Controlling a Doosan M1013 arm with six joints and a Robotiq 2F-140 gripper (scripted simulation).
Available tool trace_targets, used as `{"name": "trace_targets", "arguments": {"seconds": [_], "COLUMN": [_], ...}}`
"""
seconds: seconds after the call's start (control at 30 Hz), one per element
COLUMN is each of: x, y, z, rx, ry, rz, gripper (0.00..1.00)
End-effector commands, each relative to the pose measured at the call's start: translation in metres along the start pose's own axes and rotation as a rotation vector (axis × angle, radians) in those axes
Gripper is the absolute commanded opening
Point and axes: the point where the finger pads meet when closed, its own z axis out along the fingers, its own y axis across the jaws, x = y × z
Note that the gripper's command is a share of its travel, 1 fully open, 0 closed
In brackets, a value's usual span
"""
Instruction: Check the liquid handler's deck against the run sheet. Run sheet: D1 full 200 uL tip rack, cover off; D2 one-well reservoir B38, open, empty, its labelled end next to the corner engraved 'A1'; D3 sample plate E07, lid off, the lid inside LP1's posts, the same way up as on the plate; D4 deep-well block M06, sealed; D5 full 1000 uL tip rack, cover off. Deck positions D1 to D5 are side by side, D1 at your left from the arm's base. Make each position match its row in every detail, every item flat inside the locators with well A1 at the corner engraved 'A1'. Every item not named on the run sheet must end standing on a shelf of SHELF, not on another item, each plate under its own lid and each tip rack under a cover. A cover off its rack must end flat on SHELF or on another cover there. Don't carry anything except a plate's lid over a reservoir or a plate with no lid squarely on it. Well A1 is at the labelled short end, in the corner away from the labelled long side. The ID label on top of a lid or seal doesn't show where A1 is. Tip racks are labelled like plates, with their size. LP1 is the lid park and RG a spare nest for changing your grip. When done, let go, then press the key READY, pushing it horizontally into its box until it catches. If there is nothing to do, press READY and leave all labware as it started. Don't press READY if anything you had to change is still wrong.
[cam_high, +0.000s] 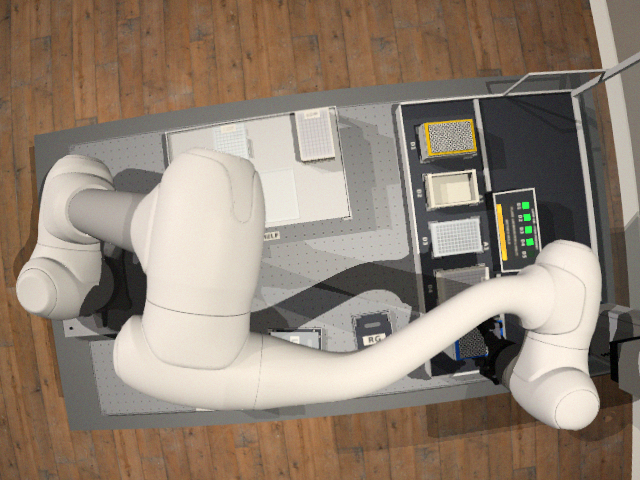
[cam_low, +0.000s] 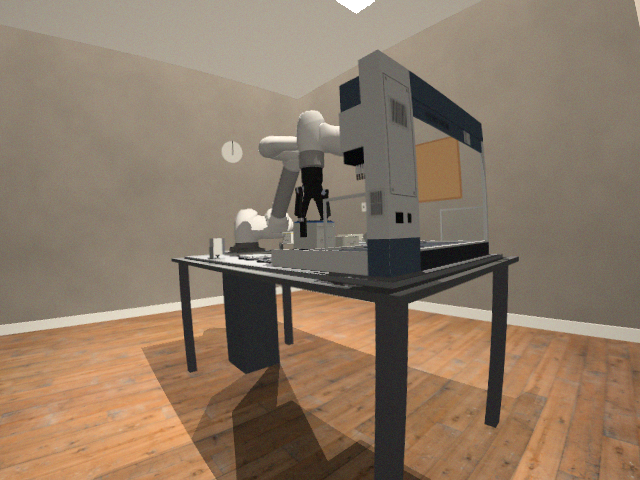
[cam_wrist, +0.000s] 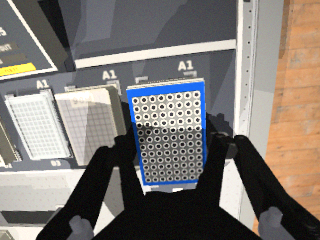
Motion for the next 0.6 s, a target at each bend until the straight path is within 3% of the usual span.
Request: {"name": "trace_targets", "arguments": {"seconds": [0.0, 0.53, 0.57], "x": [0.0004, 0.0003, 0.0003], "y": [-0.0001, -0.0001, -0.0001], "z": [-0.0011, 0.0018, 0.0018], "rx": [0.000, 0.000, 0.000], "ry": [0.002, 0.002, 0.002], "rz": [0.000, 0.000, 0.000], "gripper": [0.10, 0.10, 0.66]}}
